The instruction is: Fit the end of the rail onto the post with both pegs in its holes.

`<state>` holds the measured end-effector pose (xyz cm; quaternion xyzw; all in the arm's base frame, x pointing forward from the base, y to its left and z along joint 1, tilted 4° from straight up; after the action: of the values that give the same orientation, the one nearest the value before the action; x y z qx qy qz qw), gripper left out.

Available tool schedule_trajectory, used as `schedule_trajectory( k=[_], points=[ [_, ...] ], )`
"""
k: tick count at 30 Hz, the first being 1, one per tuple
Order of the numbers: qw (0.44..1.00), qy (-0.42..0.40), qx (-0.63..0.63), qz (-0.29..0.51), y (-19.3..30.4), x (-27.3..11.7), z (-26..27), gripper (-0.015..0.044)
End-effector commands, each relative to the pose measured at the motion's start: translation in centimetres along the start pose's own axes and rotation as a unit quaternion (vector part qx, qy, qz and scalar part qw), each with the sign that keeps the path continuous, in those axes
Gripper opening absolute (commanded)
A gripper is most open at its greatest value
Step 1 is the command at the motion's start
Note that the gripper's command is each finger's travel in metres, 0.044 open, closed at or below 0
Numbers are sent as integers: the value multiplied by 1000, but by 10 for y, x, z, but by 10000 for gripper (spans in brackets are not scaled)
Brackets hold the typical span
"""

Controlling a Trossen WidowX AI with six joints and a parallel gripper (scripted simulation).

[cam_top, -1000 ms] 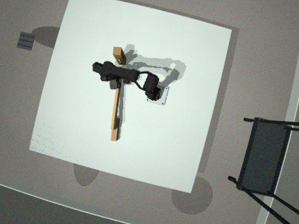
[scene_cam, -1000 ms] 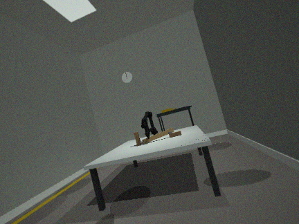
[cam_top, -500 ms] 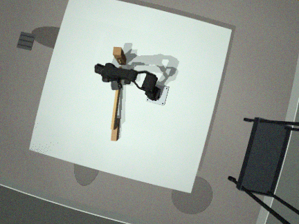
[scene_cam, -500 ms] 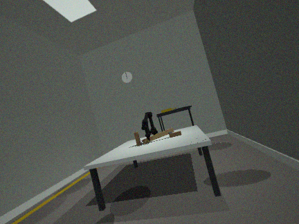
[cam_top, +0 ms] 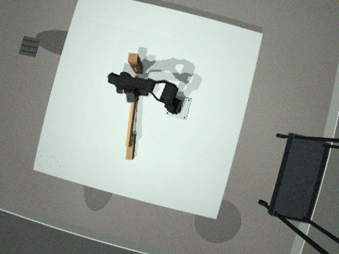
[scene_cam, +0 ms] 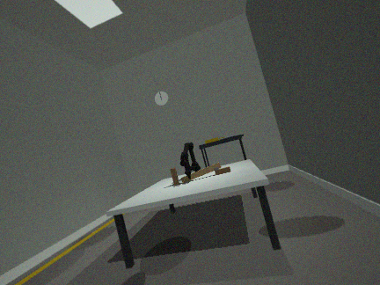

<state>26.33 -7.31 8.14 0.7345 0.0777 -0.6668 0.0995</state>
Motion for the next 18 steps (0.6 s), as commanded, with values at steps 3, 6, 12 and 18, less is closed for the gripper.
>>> schedule_trajectory(
  k=[3,6,12,18],
  points=[
    [1000,1,-1,-3,-1,1,0,59],
    [1000,1,-1,-3,-1,1,0,39],
    [1000,1,-1,-3,-1,1,0,0],
    [1000,1,-1,-3,-1,1,0,0]
  ],
)
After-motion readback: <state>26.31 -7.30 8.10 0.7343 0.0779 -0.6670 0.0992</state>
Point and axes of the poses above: the point midway between the two fingers, 35 mm back from their tips, its own x axis out along the fingers, its own z axis across the jaws, y = z × x, the point moved 1 cm from there along -x, back along the fingers, and after that the axes turned 14 degrees about -x, right-handed, at the moved point
